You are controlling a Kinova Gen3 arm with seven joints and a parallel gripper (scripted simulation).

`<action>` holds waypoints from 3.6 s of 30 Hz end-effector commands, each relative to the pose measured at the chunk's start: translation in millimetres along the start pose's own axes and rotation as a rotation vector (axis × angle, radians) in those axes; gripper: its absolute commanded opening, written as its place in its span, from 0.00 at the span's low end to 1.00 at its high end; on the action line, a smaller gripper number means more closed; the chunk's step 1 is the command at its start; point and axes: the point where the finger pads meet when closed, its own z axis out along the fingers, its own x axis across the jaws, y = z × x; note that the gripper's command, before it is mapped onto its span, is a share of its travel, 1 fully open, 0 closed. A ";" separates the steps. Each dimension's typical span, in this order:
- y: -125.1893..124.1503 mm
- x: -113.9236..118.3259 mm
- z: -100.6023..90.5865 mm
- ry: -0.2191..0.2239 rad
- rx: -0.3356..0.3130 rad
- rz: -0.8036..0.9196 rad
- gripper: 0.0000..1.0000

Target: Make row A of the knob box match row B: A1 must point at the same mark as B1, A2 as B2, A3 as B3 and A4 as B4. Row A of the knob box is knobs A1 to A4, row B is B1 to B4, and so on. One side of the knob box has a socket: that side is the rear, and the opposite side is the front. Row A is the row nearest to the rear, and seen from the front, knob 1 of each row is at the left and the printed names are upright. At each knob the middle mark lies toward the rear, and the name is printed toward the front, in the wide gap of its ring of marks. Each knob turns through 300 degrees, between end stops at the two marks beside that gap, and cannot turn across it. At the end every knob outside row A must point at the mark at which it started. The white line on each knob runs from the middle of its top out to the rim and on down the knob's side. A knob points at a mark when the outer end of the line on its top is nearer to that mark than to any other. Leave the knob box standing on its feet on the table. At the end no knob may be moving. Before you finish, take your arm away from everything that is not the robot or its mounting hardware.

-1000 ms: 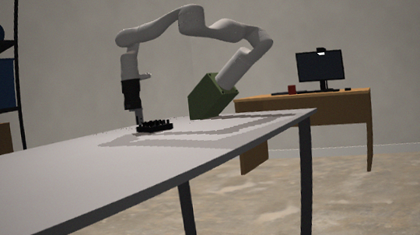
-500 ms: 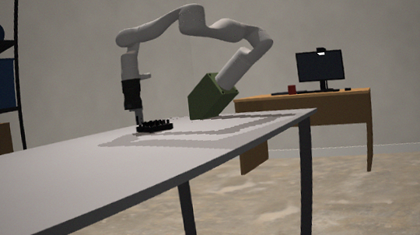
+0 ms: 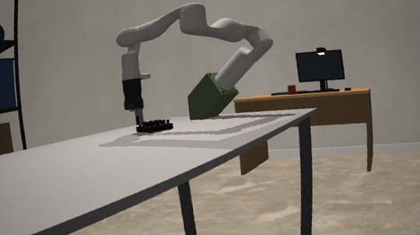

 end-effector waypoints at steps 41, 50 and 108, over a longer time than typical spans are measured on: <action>0.4 -0.4 -1.1 -0.003 -0.001 -0.877 0.30; 0.4 -0.4 -1.1 -0.003 0.000 -1.012 0.30; 0.4 -0.3 -1.1 -0.004 0.000 -1.261 0.46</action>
